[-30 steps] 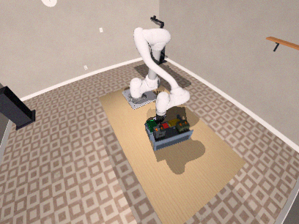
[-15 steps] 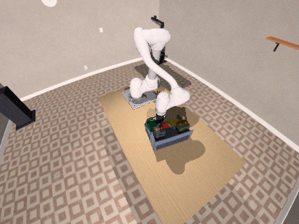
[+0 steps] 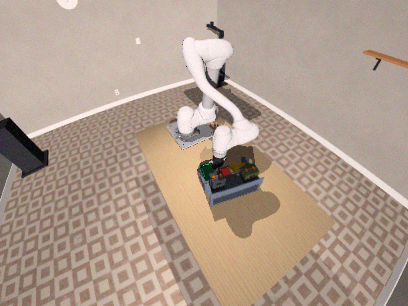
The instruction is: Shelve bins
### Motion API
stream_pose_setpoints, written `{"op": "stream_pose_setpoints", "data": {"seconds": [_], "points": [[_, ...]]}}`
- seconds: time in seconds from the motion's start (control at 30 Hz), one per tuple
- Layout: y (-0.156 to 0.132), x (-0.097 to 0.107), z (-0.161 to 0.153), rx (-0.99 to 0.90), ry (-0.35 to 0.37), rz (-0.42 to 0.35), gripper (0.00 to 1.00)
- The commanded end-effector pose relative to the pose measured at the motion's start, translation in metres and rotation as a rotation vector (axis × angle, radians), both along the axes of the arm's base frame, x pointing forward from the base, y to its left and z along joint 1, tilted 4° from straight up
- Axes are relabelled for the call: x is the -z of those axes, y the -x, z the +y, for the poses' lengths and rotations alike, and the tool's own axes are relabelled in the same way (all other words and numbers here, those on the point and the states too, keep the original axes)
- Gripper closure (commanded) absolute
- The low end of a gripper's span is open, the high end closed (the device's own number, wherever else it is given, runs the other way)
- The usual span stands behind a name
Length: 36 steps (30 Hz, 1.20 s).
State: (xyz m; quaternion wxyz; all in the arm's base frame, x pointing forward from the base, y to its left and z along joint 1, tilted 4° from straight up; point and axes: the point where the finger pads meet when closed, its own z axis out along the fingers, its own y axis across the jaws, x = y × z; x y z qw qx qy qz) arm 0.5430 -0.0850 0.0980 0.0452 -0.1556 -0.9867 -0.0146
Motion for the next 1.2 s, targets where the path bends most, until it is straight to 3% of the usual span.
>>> {"op": "stream_pose_setpoints", "data": {"seconds": [0.0, 0.47, 0.5, 1.17], "points": [[-0.0001, 0.0008, 0.0002, 0.0, 0.005, -0.005, 0.9], [0.0002, 0.0008, 0.0006, -0.001, 0.005, -0.005, 0.9], [0.0002, 0.0008, 0.0006, -0.001, 0.005, -0.005, 0.85], [0.0004, 0.0009, 0.001, -0.001, 0.005, -0.004, 0.85]]}}
